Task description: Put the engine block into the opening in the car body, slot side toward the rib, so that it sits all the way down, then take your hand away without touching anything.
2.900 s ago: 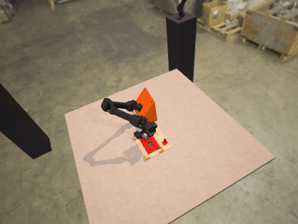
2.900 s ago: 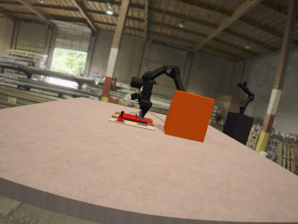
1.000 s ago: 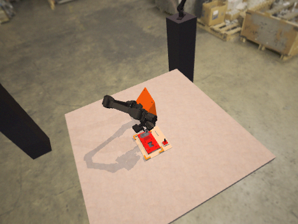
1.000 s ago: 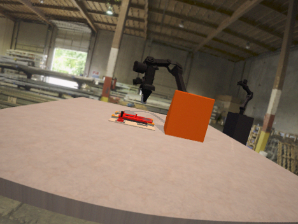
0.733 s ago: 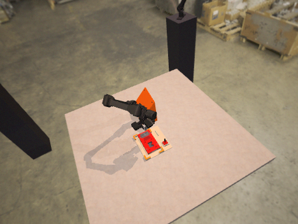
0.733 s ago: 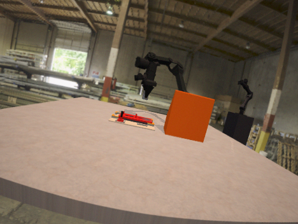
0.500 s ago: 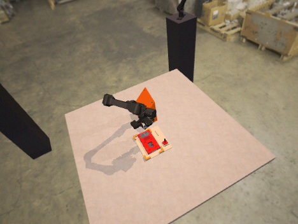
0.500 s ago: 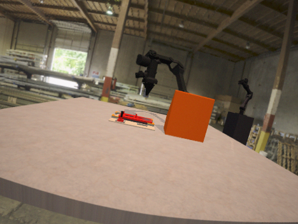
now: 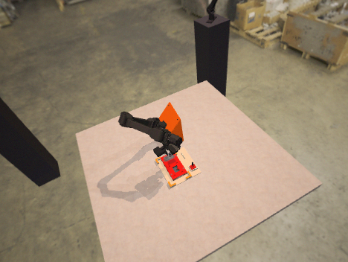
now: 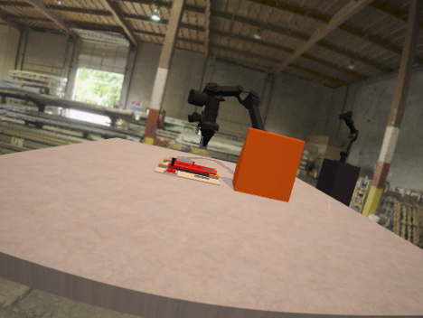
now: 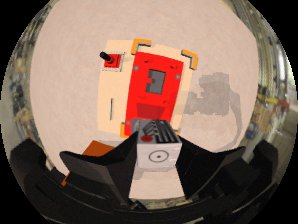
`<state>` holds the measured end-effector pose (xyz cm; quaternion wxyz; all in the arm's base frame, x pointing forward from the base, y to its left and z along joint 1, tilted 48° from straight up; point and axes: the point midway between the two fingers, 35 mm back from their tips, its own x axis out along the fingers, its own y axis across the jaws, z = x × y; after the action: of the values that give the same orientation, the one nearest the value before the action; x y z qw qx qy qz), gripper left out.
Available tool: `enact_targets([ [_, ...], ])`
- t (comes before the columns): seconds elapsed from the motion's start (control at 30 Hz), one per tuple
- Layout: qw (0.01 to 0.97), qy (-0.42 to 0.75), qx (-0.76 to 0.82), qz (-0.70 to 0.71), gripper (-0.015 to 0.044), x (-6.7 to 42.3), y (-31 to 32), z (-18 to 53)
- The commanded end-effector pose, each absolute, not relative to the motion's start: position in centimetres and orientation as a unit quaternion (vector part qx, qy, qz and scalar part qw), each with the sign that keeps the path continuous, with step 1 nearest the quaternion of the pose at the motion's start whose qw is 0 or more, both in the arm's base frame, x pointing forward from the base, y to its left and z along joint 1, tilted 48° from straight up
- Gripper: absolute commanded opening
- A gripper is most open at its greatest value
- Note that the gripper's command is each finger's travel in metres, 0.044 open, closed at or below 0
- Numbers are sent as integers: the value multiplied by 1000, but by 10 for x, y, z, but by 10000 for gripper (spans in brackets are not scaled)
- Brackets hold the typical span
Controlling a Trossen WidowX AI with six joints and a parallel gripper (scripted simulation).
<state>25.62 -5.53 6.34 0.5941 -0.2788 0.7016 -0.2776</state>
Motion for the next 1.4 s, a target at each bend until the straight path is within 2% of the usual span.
enact_targets([
  [0.0, 603, 693, -286, -272, 0, 256, -54, 64],
  [0.3, 653, 649, -303, -247, 0, 251, -53, 65],
  [0.87, 801, 452, -360, -157, 0, 233, -58, 62],
  [1.37, 804, 443, -364, -155, 0, 227, -82, 40],
])
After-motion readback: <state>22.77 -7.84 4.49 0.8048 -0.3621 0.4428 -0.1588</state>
